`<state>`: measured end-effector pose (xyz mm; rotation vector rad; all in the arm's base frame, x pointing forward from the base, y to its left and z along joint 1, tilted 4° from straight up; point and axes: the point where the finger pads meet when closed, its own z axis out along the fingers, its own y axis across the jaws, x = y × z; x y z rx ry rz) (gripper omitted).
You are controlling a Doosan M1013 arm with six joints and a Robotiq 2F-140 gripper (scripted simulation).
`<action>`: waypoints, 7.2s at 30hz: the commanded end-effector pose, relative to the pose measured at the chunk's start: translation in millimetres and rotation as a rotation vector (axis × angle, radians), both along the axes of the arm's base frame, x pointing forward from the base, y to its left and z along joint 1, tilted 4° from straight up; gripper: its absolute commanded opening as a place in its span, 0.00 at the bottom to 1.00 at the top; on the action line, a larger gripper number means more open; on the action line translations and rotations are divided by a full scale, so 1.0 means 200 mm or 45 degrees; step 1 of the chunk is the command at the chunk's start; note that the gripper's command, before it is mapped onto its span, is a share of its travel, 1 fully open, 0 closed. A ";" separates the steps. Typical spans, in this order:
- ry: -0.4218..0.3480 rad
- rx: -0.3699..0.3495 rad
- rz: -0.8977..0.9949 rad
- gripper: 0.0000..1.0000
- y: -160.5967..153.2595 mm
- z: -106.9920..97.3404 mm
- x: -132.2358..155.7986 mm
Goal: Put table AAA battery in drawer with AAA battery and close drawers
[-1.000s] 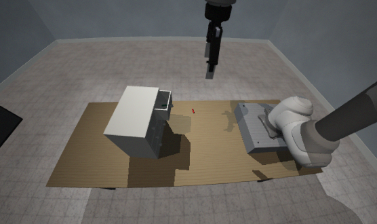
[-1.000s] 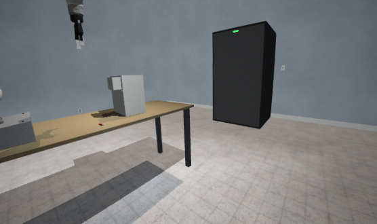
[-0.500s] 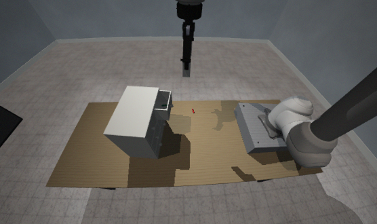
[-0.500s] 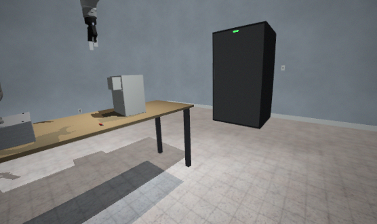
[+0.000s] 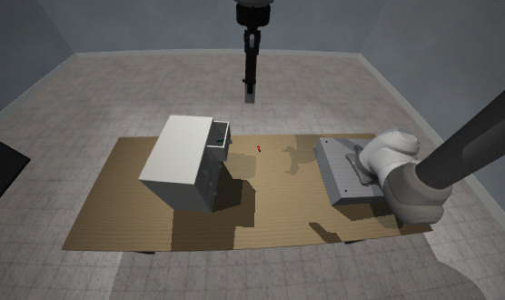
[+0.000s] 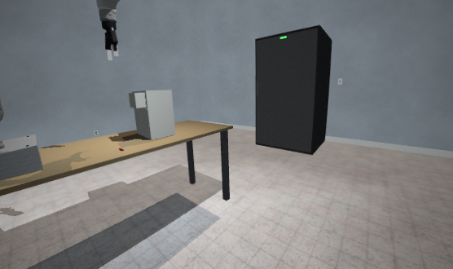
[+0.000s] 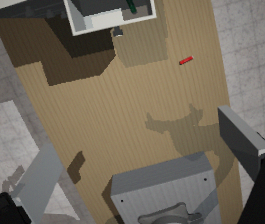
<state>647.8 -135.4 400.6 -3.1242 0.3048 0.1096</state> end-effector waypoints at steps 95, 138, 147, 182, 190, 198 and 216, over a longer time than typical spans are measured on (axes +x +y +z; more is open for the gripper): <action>-0.273 0.301 2.419 1.00 -0.07 -0.36 0.31; -0.383 0.423 3.396 1.00 -0.10 -0.51 0.43; -0.390 0.431 3.462 1.00 -0.11 -0.52 0.44; -0.396 0.438 3.513 1.00 -0.11 -0.52 0.45; -0.396 0.438 3.513 1.00 -0.11 -0.52 0.45; -0.396 0.438 3.513 1.00 -0.11 -0.52 0.45; -0.396 0.438 3.513 1.00 -0.11 -0.52 0.45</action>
